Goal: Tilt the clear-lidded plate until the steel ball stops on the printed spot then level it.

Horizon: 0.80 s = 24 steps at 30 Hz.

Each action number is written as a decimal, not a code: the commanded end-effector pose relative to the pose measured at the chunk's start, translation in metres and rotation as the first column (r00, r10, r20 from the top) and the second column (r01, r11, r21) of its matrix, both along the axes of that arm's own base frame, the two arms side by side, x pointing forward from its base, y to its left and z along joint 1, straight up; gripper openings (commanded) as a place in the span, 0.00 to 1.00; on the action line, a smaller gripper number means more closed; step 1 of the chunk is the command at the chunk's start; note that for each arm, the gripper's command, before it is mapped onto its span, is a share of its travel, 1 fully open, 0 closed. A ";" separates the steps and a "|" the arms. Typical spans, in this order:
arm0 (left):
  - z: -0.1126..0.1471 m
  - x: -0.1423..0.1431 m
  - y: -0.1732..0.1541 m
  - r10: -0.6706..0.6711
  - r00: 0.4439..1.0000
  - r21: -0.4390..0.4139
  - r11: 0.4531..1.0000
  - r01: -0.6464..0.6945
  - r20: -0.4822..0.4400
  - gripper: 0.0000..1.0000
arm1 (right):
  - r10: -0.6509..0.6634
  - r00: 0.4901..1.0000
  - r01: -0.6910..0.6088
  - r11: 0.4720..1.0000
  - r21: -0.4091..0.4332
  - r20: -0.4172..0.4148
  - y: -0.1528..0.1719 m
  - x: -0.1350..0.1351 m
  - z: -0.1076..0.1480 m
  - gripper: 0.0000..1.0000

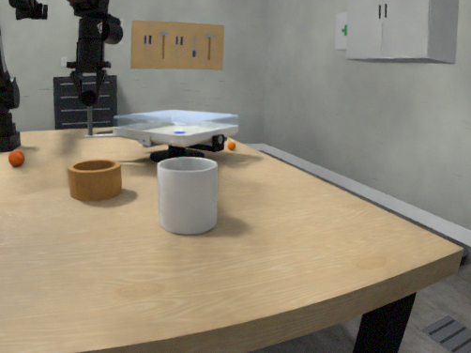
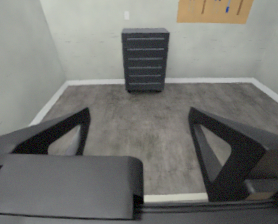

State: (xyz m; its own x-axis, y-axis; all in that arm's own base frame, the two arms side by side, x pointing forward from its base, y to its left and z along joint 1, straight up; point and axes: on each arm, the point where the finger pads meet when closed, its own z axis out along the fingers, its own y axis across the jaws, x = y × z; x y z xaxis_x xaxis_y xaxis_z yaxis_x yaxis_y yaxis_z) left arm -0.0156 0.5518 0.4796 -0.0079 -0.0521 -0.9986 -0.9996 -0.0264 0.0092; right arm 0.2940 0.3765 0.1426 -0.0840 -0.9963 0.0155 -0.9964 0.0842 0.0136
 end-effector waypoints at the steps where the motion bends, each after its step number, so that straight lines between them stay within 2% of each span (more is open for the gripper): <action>1: 0.021 -0.008 -0.007 0.018 1.000 0.052 0.998 -0.018 0.008 1.00 | -0.005 0.999 0.002 0.998 0.058 0.052 0.029 0.016 0.021 0.00; 24: 0.021 -0.008 -0.007 0.018 1.000 0.052 0.998 -0.018 0.008 1.00 | -0.010 0.999 0.007 0.998 0.057 0.051 0.027 0.018 0.022 0.00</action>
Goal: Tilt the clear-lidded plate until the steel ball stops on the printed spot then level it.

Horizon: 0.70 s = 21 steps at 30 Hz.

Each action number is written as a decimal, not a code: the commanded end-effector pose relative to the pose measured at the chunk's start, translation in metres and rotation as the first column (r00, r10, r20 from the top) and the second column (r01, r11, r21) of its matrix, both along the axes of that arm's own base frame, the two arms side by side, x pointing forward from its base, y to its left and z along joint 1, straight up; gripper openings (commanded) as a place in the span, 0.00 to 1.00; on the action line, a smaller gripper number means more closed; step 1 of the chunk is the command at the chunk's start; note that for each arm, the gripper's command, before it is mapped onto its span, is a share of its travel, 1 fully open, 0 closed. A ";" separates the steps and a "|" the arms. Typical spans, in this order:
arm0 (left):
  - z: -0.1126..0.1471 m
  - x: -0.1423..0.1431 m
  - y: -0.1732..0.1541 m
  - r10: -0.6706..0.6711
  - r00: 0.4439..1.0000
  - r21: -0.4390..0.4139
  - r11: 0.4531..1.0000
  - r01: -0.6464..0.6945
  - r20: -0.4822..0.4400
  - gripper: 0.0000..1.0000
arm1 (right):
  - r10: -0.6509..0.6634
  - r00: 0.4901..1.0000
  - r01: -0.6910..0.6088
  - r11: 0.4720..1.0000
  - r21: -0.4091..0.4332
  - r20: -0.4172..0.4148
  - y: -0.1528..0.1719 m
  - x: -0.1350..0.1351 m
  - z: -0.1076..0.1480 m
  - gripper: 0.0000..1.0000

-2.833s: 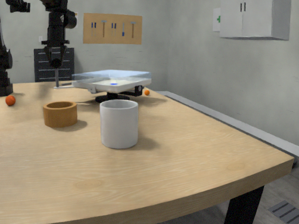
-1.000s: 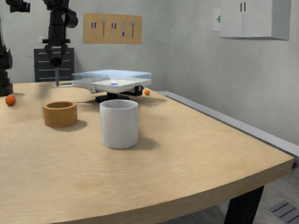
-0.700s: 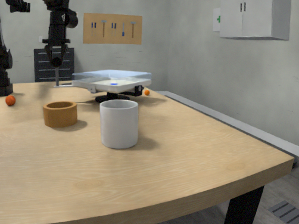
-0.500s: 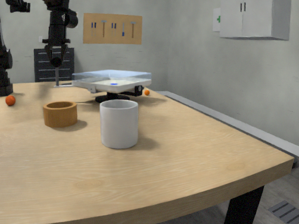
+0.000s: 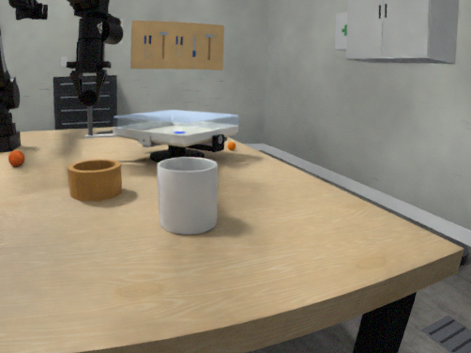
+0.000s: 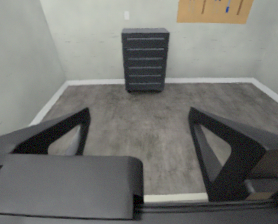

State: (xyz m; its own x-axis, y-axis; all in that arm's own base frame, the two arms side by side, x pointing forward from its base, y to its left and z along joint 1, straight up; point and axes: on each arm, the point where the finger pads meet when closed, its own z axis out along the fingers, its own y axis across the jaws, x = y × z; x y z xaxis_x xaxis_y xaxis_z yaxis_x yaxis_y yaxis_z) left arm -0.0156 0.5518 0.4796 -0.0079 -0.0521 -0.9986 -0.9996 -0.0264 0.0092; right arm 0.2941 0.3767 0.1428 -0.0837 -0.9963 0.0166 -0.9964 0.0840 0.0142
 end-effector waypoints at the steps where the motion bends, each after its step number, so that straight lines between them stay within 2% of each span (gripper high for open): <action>1: 0.021 -0.008 -0.007 0.018 1.000 0.052 0.998 -0.018 0.008 1.00 | -0.010 0.999 0.007 0.998 0.058 0.051 0.027 0.018 0.022 0.00; 21: 0.021 -0.008 -0.007 0.018 1.000 0.052 0.998 -0.018 0.008 1.00 | -0.014 0.998 0.010 0.998 0.067 0.059 0.021 0.022 0.032 0.00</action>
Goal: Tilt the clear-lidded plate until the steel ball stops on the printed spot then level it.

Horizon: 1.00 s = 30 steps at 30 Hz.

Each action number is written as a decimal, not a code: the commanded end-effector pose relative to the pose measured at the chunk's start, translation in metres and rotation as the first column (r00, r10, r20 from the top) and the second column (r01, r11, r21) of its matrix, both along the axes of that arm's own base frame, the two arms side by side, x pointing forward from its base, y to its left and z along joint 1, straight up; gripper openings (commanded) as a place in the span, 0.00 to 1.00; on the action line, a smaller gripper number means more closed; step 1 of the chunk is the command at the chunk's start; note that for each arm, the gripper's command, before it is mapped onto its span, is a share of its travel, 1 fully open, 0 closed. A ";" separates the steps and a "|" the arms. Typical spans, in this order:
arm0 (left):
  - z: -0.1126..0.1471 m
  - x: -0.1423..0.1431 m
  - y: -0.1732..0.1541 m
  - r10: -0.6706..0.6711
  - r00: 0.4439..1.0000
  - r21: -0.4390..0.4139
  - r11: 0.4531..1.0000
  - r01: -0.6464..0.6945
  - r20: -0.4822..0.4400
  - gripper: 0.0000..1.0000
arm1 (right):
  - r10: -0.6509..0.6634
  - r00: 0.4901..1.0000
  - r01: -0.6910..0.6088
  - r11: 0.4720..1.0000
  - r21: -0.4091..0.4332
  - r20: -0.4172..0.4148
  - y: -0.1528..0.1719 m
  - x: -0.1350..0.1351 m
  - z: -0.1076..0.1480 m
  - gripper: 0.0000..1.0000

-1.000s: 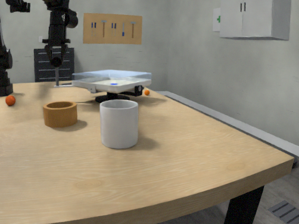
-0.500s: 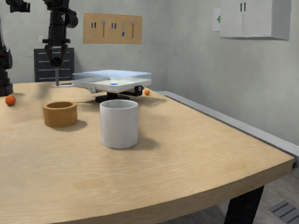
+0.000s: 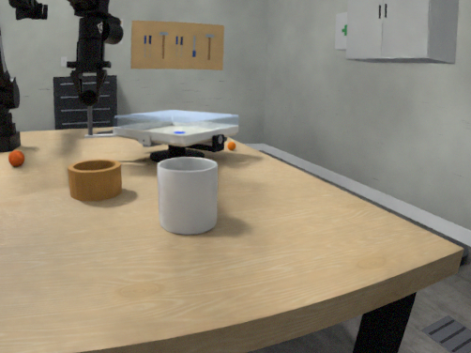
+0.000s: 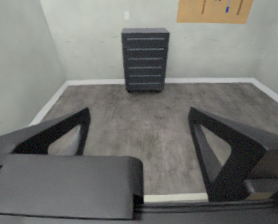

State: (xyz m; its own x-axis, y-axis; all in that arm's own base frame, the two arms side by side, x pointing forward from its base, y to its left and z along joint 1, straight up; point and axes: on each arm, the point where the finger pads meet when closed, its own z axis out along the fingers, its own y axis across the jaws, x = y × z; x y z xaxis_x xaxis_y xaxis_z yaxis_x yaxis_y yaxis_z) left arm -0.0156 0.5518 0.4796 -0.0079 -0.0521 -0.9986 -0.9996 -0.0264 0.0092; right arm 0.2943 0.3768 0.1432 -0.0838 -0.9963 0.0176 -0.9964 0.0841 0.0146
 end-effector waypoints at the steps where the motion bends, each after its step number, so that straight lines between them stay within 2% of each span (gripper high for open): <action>1: 0.021 -0.008 -0.007 0.018 1.000 0.052 0.998 -0.018 0.008 1.00 | -0.015 0.998 0.010 0.998 0.070 0.061 0.020 0.022 0.033 0.00; 14: 0.021 -0.008 -0.007 0.018 1.000 0.052 0.998 -0.018 0.008 1.00 | -0.011 0.997 0.005 0.996 0.084 0.073 0.015 0.023 0.043 0.00; 28: 0.021 -0.008 -0.007 0.018 1.000 0.052 0.998 -0.018 0.008 1.00 | -0.010 0.997 0.002 0.996 0.091 0.080 0.014 0.024 0.043 0.00; 29: 0.021 -0.008 -0.007 0.018 1.000 0.052 0.998 -0.018 0.008 1.00 | -0.015 0.999 0.013 0.999 0.045 0.043 -0.001 0.009 0.015 0.00; 30: 0.021 -0.008 -0.007 0.018 1.000 0.052 0.998 -0.018 0.008 1.00 | -0.014 0.999 0.012 0.999 0.045 0.042 0.000 0.004 0.011 0.00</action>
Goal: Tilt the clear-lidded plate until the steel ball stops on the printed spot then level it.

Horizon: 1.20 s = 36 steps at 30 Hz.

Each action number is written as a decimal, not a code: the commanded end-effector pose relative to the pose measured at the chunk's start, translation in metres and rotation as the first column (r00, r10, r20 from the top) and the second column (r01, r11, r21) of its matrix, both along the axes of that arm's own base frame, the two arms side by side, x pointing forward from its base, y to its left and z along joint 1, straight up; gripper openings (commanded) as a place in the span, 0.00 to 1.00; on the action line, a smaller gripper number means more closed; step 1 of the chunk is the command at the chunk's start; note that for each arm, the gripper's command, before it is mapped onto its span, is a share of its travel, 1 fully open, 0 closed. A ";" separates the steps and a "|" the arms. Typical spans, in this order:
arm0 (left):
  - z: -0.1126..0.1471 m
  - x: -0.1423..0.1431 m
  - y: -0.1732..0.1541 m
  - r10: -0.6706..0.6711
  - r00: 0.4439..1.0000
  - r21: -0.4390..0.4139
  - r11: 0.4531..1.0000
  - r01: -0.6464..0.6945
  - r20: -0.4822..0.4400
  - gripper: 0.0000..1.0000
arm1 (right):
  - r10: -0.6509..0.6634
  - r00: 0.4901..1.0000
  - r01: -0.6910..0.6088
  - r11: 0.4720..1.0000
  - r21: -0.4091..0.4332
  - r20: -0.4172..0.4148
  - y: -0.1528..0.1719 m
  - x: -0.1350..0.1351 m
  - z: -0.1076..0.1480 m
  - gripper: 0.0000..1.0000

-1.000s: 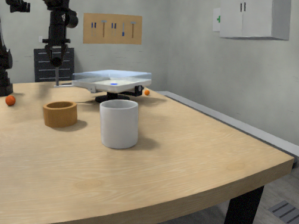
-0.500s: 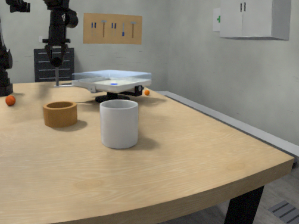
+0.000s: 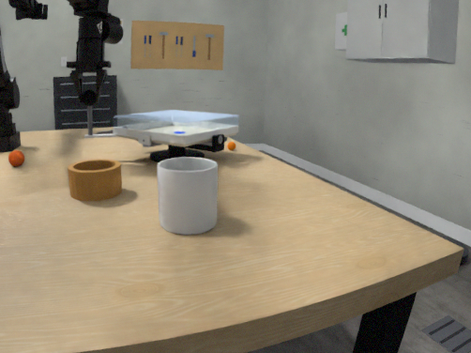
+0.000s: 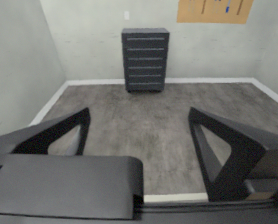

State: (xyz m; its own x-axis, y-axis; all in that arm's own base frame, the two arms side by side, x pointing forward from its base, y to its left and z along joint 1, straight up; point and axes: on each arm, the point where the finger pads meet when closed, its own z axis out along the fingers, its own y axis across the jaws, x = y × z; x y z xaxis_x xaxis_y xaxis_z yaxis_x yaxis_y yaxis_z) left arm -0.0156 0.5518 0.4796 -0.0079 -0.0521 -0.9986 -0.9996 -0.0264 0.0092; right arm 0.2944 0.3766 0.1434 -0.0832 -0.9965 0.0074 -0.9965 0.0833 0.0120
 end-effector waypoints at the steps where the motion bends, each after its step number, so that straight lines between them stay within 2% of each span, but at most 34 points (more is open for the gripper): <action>1: 0.021 -0.008 -0.007 0.018 1.000 0.052 0.998 -0.018 0.008 1.00 | -0.015 0.999 0.014 0.999 0.036 0.039 0.001 0.003 0.010 0.00; 3: 0.021 -0.008 -0.007 0.018 1.000 0.052 0.998 -0.018 0.008 1.00 | -0.014 0.999 0.013 0.999 0.029 0.034 0.007 0.007 0.005 0.00; 6: 0.021 -0.008 -0.007 0.018 1.000 0.052 0.998 -0.018 0.008 1.00 | -0.011 0.999 0.009 0.999 0.039 0.042 0.017 0.012 0.014 0.00; 36: 0.021 -0.008 -0.007 0.018 1.000 0.052 0.998 -0.018 0.008 1.00 | -0.004 0.999 0.002 0.999 0.047 0.046 0.028 0.013 0.018 0.00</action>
State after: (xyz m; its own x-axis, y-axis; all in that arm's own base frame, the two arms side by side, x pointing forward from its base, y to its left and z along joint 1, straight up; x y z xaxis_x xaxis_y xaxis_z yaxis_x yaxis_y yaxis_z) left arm -0.0156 0.5518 0.4796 -0.0079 -0.0521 -0.9986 -0.9996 -0.0264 0.0092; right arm 0.2936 0.3763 0.1418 -0.0831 -0.9965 0.0115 -0.9965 0.0832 0.0102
